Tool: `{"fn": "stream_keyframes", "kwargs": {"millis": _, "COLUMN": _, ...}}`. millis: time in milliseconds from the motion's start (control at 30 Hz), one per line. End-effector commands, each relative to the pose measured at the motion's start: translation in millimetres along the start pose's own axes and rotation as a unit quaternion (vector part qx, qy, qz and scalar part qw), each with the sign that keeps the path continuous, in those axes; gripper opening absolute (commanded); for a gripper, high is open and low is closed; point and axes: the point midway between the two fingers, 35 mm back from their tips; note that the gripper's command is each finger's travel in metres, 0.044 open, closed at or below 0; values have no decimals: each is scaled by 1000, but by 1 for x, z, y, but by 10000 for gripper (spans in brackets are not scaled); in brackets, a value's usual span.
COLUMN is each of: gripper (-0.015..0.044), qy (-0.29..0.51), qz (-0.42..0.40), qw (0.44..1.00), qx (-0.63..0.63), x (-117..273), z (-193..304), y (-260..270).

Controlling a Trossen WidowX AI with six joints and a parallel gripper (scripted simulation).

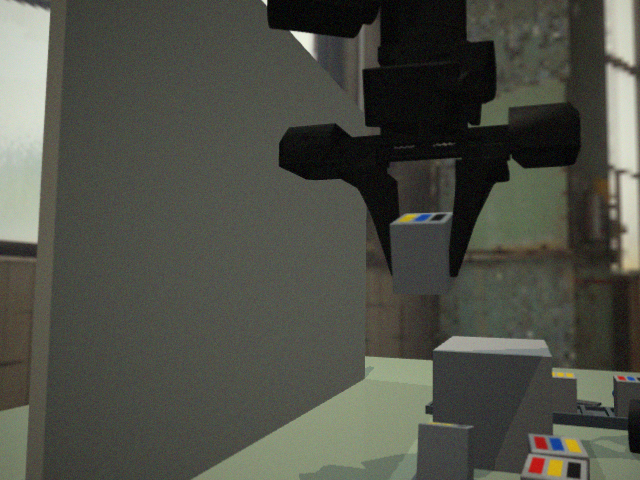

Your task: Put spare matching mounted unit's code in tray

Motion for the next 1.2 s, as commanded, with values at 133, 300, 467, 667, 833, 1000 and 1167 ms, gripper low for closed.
{"fn": "stream_keyframes", "kwargs": {"millis": 133, "gripper": 0, "qy": 0, "qz": 3, "qw": 1000, "qx": 1, "x": 7, "z": 22, "y": -9}}
{"fn": "stream_keyframes", "kwargs": {"millis": 300, "gripper": 0, "qy": 1, "qz": 3, "qw": 1000, "qx": 1, "x": 7, "z": 54, "y": -20}}
{"fn": "stream_keyframes", "kwargs": {"millis": 467, "gripper": 0, "qy": 0, "qz": 4, "qw": 1000, "qx": -4, "x": 7, "z": 86, "y": -27}}
{"fn": "stream_keyframes", "kwargs": {"millis": 667, "gripper": 0, "qy": 0, "qz": 5, "qw": 1000, "qx": -11, "x": 8, "z": 124, "y": -32}}
{"fn": "stream_keyframes", "kwargs": {"millis": 833, "gripper": 0, "qy": 0, "qz": 5, "qw": 1000, "qx": -16, "x": 8, "z": 157, "y": -33}}
{"fn": "stream_keyframes", "kwargs": {"millis": 1000, "gripper": 0, "qy": 2, "qz": 7, "qw": 1000, "qx": -27, "x": 8, "z": 190, "y": -32}}
{"fn": "stream_keyframes", "kwargs": {"millis": 1167, "gripper": 0, "qy": 11, "qz": 8, "qw": 998, "qx": -54, "x": 8, "z": 224, "y": -26}}
Point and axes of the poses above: the point midway between the two fingers, 35 mm back from their tips, its own x axis back along the fingers, its own y axis across the jaws, z = x × y, and after that the axes turned 9 degrees about x, right-handed
